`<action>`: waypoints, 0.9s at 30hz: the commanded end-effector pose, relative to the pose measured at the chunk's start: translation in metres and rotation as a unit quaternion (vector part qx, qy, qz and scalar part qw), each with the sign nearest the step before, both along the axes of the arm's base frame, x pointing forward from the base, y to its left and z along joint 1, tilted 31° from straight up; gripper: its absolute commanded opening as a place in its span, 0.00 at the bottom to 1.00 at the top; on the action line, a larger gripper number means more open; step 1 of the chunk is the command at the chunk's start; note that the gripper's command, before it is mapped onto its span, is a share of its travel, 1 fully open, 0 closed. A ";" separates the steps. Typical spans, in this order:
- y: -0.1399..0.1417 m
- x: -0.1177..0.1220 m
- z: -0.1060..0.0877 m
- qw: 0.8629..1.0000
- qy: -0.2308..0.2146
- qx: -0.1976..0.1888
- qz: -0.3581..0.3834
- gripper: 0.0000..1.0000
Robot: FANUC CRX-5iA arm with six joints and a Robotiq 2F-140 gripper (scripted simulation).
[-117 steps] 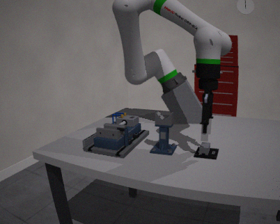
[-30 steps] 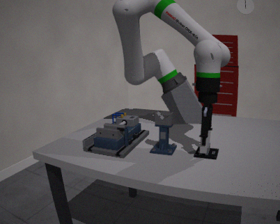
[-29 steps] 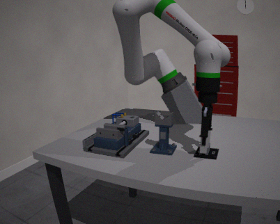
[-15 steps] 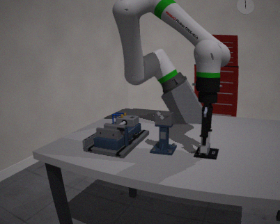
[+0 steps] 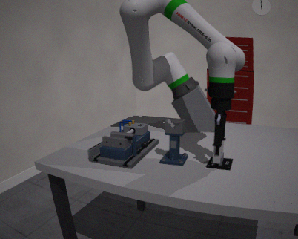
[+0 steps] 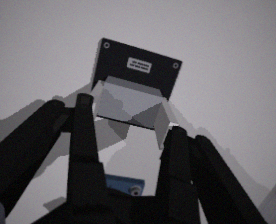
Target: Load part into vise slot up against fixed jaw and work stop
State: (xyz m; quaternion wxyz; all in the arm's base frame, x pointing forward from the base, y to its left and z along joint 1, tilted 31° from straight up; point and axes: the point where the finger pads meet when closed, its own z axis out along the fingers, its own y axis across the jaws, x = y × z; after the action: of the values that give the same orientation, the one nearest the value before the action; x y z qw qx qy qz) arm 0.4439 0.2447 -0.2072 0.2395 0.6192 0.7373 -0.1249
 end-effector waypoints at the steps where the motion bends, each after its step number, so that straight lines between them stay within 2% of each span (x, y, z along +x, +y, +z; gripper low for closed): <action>1: 0.000 0.000 0.000 1.000 0.000 0.000 0.000 0.00; 27: 0.004 -0.002 0.008 1.000 0.000 0.000 0.000 0.00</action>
State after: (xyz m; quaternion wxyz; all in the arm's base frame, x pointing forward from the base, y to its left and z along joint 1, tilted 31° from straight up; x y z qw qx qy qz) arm 0.4424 0.2480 -0.2011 0.2395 0.6193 0.7372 -0.1250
